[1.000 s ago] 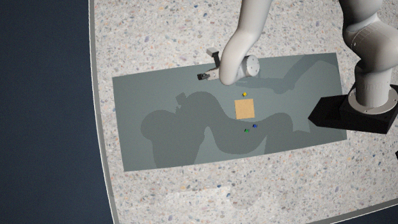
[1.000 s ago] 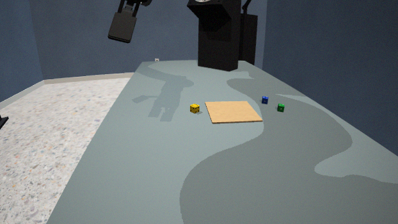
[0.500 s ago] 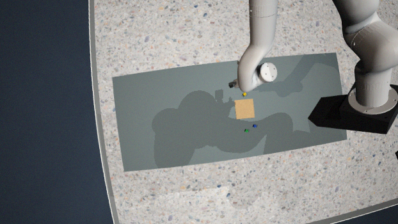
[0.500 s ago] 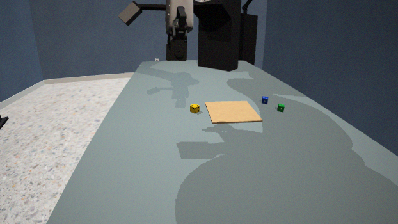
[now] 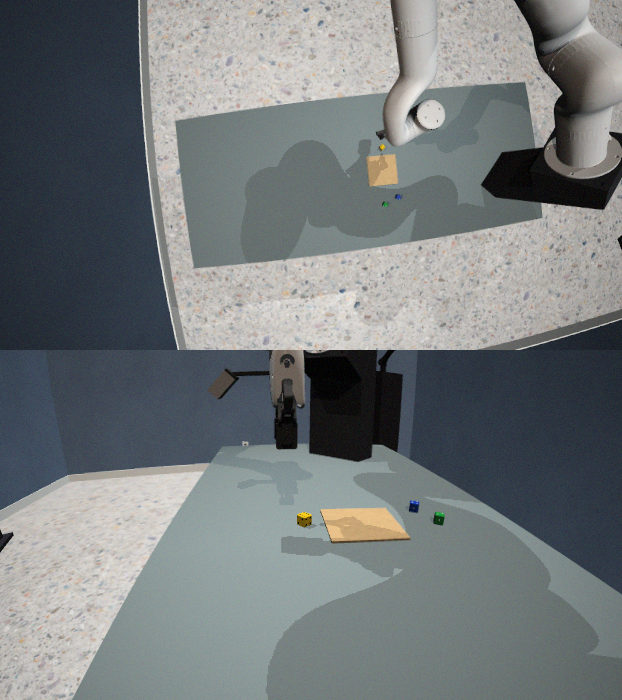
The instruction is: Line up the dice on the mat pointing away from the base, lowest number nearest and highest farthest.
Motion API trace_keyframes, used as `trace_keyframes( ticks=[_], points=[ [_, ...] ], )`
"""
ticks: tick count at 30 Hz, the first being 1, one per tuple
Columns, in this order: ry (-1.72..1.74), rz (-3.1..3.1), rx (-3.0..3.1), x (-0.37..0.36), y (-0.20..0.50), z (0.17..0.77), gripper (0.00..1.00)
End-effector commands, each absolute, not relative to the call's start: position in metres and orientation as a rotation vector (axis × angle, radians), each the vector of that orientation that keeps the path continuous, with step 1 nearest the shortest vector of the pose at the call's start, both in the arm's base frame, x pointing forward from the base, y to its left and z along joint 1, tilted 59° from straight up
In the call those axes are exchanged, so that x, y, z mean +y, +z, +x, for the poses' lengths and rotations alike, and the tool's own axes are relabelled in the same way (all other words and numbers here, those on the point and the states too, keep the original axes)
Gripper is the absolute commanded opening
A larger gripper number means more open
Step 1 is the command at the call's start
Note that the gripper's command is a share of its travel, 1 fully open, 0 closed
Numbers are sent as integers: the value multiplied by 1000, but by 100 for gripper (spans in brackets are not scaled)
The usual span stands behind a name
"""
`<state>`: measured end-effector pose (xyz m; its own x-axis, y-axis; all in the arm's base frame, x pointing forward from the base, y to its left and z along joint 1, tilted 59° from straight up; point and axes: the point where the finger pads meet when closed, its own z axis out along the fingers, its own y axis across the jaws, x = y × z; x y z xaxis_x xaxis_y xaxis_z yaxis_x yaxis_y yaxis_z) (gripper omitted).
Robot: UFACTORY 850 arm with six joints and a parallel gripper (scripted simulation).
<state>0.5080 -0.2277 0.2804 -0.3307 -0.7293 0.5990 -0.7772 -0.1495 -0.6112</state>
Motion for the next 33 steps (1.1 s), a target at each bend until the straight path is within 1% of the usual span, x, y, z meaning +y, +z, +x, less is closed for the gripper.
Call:
trace_keyframes(
  ticks=[1,7,15,24,33],
  points=[
    [1517,1788,-2016,-228,280,508,100],
    [1517,1788,-2016,-230,278,510,100],
    [1517,1788,-2016,-252,261,528,100],
    [1517,1788,-2016,-294,226,563,100],
    [1517,1788,-2016,-299,222,567,100]
  ],
)
